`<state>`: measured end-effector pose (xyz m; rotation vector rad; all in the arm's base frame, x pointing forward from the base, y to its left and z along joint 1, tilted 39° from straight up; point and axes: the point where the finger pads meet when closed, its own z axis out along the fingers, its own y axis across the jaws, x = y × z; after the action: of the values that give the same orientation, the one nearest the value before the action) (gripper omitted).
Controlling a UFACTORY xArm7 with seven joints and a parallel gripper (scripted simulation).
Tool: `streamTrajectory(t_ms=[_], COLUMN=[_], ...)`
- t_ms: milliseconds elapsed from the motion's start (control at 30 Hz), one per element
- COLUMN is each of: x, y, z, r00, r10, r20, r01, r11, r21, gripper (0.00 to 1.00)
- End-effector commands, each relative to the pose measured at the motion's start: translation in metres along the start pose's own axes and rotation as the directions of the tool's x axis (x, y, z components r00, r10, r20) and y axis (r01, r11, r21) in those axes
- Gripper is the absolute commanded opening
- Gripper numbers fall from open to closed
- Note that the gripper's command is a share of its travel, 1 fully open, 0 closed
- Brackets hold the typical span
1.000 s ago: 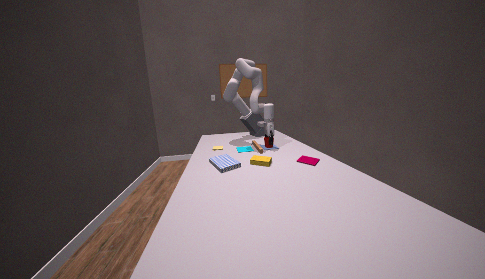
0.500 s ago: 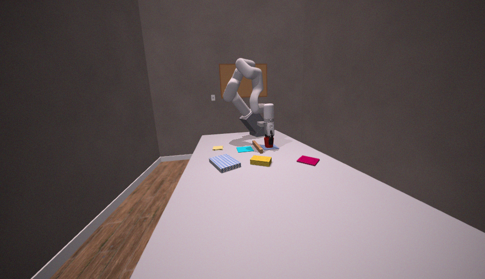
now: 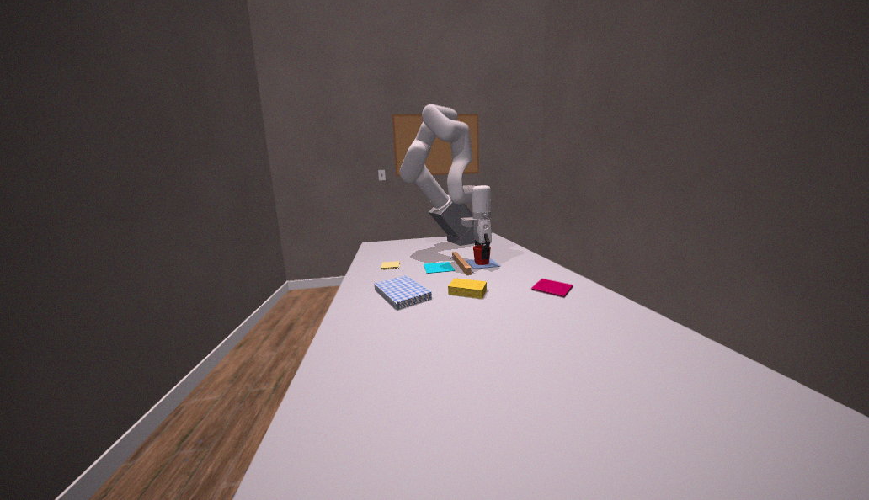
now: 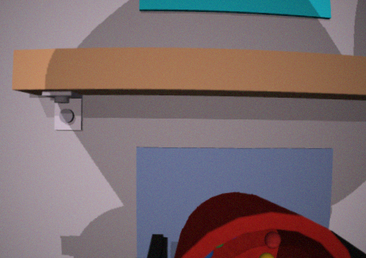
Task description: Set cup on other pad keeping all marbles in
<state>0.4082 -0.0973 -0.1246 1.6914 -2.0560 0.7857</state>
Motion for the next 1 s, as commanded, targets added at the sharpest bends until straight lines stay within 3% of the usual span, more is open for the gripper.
streamTrajectory(t_ms=[0, 633, 967], x=[-0.001, -0.001, -0.001], y=[-0.001, -0.001, -0.001], z=[-0.001, -0.007, -0.035], r00=[1.000, 1.000, 1.000], r10=[0.000, 0.000, 0.000], r20=[0.002, 0.002, 0.002], r01=[0.000, 0.000, 0.000], r11=[1.000, 1.000, 1.000], r21=[0.002, 0.002, 0.002], gripper=[0.85, 0.85, 0.85])
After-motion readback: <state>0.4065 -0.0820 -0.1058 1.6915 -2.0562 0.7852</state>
